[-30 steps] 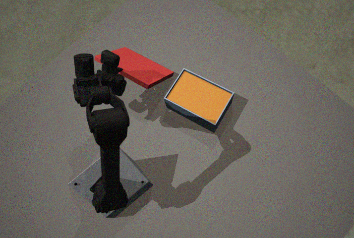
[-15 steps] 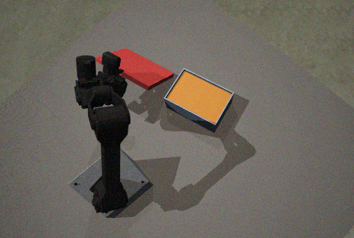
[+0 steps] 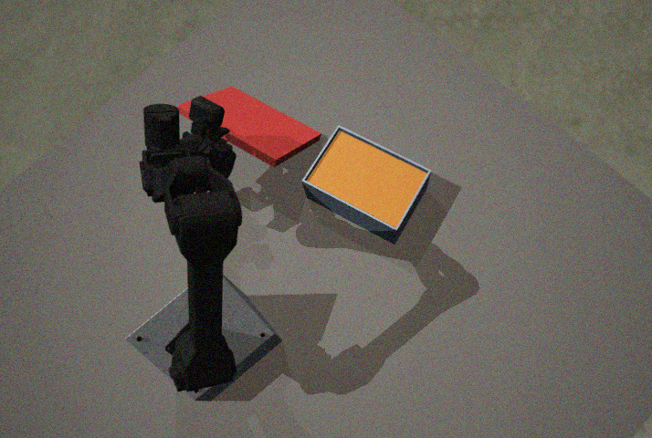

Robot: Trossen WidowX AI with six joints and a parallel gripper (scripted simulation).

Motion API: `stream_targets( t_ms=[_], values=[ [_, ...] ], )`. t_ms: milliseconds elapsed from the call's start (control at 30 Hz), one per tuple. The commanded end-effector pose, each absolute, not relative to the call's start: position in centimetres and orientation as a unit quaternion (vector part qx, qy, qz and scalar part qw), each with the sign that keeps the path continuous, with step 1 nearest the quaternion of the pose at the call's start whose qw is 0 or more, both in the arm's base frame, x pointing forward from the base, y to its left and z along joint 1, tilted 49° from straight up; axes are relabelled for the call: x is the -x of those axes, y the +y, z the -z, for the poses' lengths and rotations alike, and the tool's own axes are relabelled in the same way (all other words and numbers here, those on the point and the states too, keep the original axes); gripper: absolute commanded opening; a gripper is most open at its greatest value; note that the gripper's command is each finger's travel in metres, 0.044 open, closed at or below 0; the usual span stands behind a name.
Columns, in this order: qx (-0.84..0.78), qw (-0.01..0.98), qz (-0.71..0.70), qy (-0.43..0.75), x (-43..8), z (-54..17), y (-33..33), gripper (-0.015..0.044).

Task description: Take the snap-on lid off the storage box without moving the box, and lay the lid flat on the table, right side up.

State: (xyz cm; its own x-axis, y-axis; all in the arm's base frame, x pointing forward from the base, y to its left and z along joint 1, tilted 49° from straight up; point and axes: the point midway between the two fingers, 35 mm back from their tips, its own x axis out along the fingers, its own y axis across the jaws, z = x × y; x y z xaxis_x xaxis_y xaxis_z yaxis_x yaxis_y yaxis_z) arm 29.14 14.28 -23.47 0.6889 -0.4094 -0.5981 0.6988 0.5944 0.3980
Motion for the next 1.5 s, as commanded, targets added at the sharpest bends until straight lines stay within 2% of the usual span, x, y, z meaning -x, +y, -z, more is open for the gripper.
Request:
stream_targets(
  t_ms=[0,1467],
  values=[
    [-0.307,0.864,0.323,0.235,-28.9,24.0,13.7,0.0],
    [-0.306,0.864,0.323,0.234,-28.5,26.3,11.0,0.0]
  ],
)
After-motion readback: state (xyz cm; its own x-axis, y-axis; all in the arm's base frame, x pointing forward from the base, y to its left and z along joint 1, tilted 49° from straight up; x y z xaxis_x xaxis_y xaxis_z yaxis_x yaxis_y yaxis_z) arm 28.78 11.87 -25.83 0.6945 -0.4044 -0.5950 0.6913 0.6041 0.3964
